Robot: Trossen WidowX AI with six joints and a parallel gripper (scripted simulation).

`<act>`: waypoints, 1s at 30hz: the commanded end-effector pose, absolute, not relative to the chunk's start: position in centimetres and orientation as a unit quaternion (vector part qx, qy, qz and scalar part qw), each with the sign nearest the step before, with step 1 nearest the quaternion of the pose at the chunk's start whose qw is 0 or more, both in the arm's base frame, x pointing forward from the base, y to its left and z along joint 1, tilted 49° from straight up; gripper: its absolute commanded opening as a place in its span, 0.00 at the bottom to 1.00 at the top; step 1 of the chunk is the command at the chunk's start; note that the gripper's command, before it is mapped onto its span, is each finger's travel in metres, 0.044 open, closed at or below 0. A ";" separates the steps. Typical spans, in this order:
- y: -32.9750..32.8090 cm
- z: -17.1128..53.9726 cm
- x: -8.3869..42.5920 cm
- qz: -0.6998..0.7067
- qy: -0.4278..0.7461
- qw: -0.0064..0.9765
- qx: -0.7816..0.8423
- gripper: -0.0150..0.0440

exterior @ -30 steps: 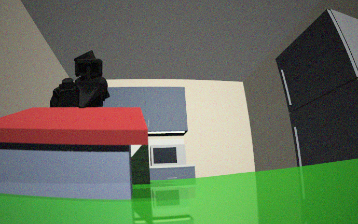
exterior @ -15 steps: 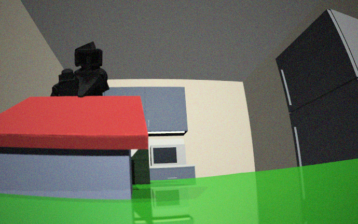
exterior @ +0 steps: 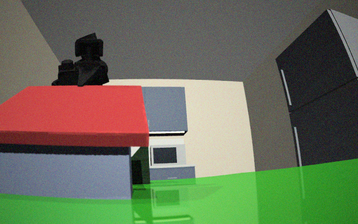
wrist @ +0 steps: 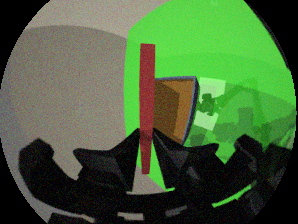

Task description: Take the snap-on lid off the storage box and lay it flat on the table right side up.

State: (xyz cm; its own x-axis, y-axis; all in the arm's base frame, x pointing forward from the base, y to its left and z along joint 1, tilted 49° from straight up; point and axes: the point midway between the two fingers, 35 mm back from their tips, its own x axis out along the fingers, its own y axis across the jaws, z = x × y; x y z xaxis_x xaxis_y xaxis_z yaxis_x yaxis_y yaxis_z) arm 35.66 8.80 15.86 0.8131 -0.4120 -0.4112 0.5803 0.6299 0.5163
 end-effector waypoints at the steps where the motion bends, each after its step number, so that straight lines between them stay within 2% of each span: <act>1: 9.8 16.6 35.9 -0.271 0.125 0.894 0.335 0.25; 30: 12.6 19.1 35.5 -0.271 0.126 0.894 0.335 0.25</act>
